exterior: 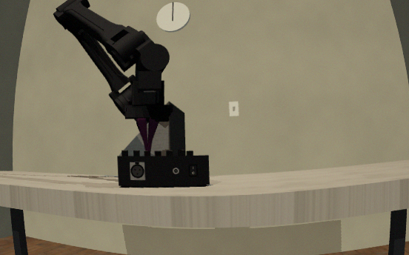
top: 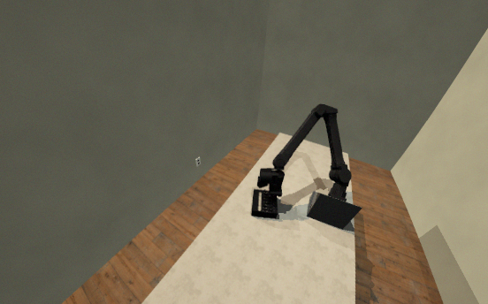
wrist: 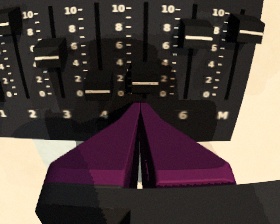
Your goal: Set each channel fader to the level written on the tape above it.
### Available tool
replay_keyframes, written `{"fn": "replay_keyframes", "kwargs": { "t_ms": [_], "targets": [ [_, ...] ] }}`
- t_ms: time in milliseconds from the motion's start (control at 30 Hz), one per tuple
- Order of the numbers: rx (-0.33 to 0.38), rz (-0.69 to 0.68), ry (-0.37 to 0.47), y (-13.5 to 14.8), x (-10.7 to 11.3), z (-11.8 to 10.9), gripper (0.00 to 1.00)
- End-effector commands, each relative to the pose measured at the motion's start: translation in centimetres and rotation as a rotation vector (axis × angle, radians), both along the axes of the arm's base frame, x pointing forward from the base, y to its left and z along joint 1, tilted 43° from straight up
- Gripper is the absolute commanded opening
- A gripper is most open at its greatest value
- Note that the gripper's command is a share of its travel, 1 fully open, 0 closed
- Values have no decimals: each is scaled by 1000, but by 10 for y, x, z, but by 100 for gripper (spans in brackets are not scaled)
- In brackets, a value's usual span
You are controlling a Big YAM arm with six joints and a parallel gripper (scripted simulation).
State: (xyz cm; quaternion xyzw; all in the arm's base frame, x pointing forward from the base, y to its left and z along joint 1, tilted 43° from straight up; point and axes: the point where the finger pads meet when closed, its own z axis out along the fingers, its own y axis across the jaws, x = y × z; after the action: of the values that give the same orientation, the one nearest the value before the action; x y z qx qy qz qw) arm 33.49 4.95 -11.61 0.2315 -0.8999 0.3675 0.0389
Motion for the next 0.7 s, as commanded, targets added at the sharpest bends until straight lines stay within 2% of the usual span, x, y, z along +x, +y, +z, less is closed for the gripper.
{"fn": "replay_keyframes", "kwargs": {
  "t_ms": [0, 667],
  "targets": [
    [11, 4, -25, 10, 22, 3, 0],
    [12, 4, -27, 14, 32, 2, 0]
  ]
}}
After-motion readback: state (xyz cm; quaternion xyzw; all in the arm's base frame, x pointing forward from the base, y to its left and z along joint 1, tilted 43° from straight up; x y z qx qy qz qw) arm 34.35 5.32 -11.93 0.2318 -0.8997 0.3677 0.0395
